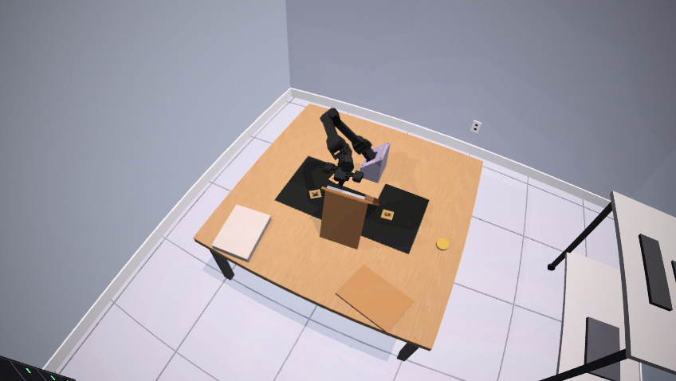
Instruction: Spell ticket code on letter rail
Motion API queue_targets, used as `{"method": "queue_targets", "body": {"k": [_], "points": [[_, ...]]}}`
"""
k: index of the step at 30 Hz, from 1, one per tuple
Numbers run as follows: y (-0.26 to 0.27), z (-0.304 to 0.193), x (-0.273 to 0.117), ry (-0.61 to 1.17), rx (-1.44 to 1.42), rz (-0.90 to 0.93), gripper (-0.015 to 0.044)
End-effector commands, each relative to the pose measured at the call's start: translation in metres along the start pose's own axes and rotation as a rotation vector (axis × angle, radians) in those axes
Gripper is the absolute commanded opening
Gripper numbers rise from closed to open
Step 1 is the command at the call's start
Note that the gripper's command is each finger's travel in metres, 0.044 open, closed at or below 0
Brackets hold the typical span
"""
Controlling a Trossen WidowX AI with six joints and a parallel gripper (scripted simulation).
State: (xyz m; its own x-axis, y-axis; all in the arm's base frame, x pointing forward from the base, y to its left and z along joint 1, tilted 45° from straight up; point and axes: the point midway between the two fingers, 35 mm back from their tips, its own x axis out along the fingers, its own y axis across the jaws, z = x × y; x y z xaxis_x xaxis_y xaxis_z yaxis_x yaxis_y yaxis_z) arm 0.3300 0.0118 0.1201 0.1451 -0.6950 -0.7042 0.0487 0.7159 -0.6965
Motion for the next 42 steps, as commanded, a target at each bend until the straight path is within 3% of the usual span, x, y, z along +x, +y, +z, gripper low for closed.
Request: {"method": "queue_targets", "body": {"k": [1, 42], "points": [[0.0, 0.002, 0.002, -0.001, -0.002, 0.001, 0.0], [-0.001, 0.014, 0.016, -0.002, -0.001, 0.0, 0.0]]}}
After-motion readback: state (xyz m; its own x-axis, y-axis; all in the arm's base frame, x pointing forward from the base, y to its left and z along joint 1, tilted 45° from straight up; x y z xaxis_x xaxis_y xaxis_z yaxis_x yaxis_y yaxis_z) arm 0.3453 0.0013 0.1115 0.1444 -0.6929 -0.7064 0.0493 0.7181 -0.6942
